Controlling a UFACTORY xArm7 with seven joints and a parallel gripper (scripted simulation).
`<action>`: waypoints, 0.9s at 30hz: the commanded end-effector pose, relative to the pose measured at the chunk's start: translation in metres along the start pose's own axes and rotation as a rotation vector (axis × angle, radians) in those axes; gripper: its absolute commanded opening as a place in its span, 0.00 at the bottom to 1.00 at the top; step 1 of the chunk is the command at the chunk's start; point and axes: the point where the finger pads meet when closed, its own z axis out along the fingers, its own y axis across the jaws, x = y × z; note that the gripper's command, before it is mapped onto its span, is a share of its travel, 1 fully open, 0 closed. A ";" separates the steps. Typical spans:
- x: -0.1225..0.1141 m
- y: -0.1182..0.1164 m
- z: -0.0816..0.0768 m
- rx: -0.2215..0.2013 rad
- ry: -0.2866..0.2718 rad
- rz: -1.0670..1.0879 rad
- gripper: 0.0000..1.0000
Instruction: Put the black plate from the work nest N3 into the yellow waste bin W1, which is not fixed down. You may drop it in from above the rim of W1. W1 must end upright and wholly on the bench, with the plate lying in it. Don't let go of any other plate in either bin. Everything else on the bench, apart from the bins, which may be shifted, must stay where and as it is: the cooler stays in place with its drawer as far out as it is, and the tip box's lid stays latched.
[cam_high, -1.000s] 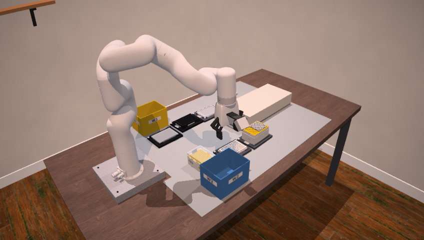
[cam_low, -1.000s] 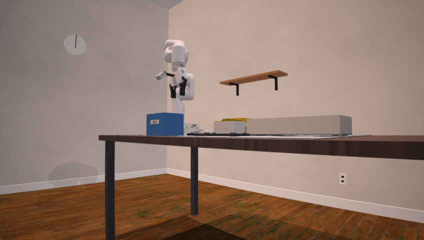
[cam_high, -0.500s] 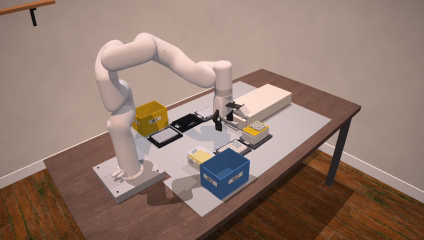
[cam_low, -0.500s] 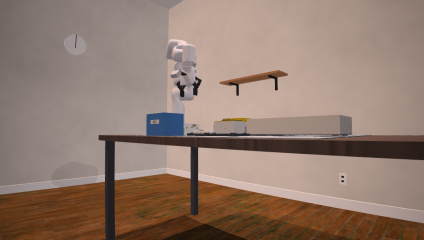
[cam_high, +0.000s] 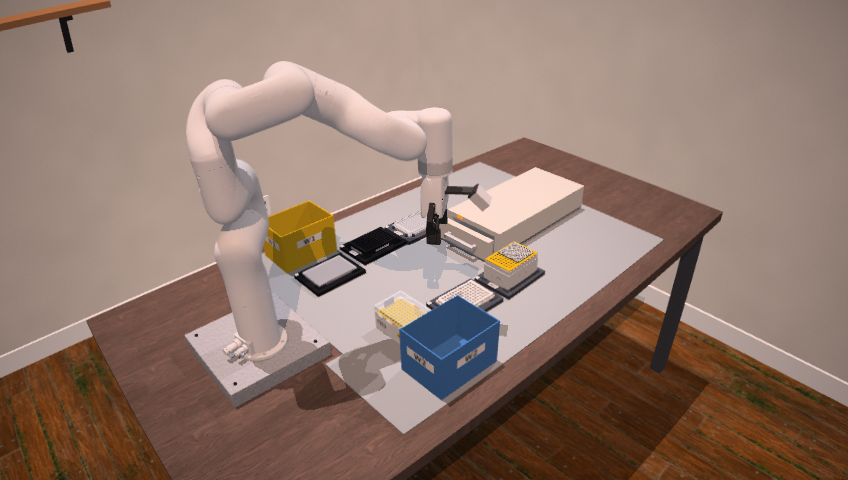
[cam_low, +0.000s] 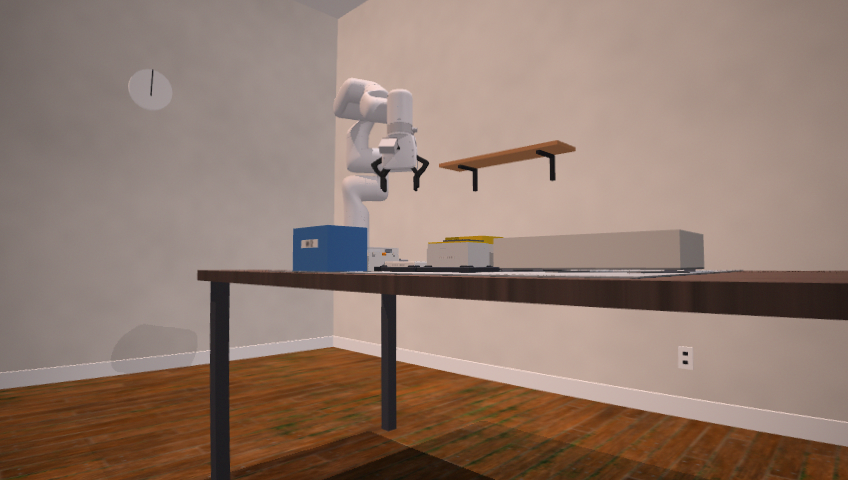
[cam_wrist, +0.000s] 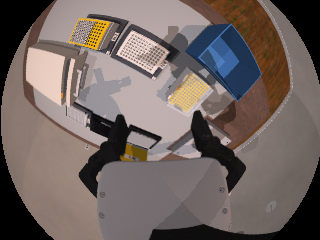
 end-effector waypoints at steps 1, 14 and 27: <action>-0.008 -0.012 -0.003 0.003 0.000 -0.101 1.00; -0.048 -0.056 -0.010 0.002 -0.007 -0.431 1.00; -0.093 -0.094 -0.017 0.003 -0.016 -0.783 1.00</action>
